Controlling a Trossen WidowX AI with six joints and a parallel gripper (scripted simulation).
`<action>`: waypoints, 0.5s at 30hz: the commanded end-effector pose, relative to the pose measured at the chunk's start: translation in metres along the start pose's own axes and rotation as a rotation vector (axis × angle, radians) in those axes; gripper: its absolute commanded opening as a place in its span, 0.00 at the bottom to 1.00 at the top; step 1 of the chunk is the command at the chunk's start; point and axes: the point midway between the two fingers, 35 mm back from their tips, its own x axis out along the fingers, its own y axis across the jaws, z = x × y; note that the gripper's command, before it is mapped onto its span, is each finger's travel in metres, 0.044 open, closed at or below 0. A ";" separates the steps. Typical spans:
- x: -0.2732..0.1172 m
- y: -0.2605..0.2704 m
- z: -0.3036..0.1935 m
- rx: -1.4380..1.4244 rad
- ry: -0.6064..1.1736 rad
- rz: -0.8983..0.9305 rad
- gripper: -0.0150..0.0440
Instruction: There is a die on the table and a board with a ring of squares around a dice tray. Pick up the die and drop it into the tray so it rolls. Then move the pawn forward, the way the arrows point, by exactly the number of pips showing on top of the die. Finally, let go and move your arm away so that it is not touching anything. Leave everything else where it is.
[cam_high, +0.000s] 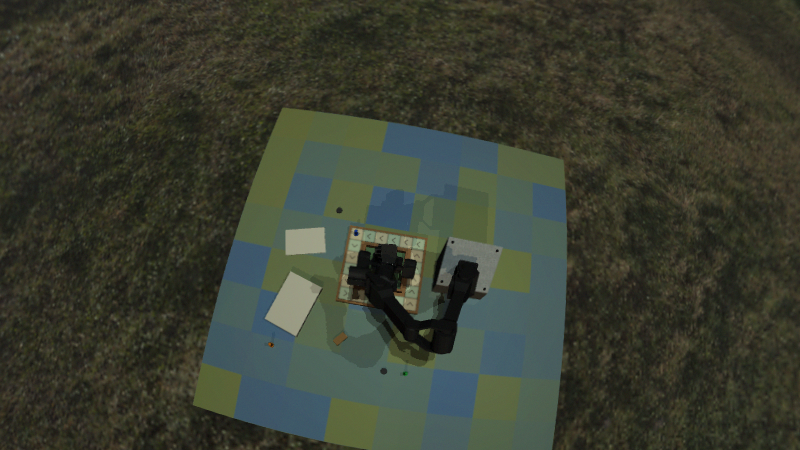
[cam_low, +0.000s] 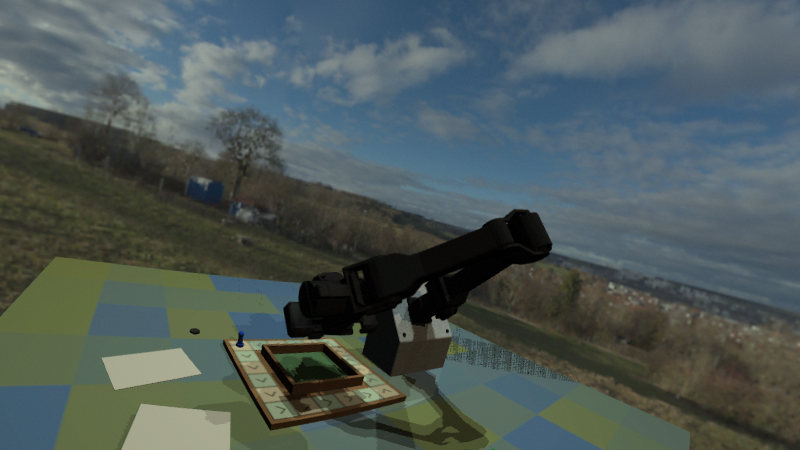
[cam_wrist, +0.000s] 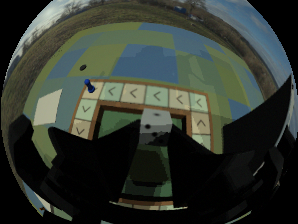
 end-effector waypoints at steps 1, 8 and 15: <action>-0.002 0.001 0.001 0.017 -0.055 0.035 0.25; -0.052 0.014 0.006 0.017 -0.055 0.036 0.25; -0.051 0.011 0.006 0.017 -0.055 0.036 0.25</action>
